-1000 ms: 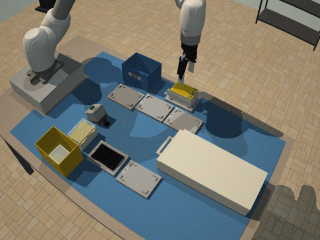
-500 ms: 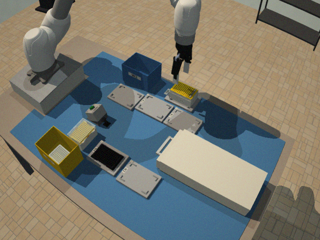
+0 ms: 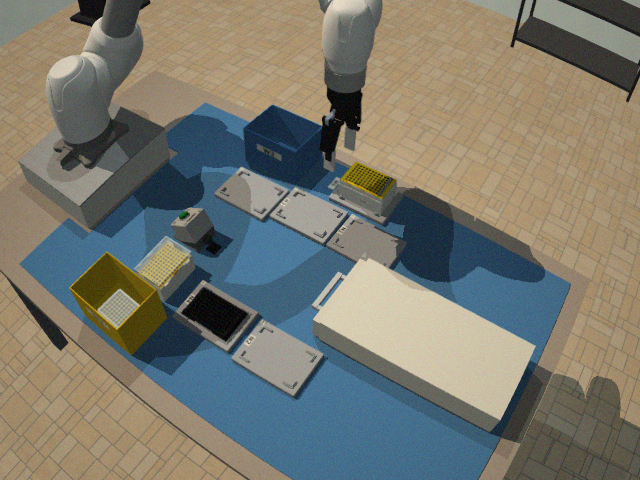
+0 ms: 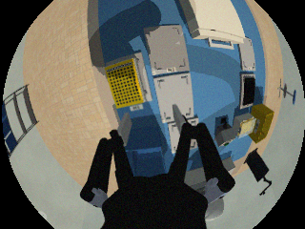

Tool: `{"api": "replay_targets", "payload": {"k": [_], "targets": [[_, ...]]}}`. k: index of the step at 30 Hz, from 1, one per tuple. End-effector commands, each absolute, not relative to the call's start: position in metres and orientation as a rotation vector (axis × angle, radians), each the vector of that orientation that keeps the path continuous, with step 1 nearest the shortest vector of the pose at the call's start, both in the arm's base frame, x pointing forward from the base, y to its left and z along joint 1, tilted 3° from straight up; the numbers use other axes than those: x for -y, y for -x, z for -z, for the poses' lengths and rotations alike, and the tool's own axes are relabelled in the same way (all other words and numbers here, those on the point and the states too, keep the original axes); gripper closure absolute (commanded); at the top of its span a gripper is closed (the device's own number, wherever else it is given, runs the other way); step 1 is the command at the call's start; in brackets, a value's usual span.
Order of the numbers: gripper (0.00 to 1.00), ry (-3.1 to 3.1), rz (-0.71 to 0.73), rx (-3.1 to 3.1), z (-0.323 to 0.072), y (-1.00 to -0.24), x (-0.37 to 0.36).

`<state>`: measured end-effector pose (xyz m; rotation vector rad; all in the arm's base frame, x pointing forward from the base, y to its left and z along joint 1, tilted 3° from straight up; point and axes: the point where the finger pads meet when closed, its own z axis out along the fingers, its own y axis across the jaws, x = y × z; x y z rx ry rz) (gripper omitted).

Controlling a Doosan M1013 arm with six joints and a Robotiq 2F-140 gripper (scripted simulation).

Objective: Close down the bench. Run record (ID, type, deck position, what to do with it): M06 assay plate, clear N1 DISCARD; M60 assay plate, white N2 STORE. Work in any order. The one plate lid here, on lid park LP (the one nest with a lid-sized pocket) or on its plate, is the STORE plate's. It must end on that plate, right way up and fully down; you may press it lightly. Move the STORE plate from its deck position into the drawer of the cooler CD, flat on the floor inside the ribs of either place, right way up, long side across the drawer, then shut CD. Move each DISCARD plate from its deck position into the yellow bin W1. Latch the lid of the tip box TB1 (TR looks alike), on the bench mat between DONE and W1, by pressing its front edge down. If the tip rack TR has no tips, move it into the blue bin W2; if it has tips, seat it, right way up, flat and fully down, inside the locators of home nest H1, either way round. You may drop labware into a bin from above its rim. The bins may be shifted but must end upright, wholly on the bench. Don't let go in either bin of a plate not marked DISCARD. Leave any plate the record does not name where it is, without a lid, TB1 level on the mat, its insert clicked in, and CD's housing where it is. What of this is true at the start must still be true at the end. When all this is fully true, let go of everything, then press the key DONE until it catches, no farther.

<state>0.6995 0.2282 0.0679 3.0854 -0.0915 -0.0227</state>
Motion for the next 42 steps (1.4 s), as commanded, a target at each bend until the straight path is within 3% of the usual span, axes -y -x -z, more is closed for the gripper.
{"api": "replay_targets", "payload": {"k": [1,3,4,42], "targets": [[0.44,-3.086,0.022,0.092,-0.069,-0.696,-0.225],[0.45,-3.086,0.022,0.092,-0.069,-0.691,-0.219],[1.0,-3.086,0.022,0.092,-0.07,-0.688,-0.216],[1.0,-3.086,0.022,0.092,-0.083,-0.593,-0.12]]}}
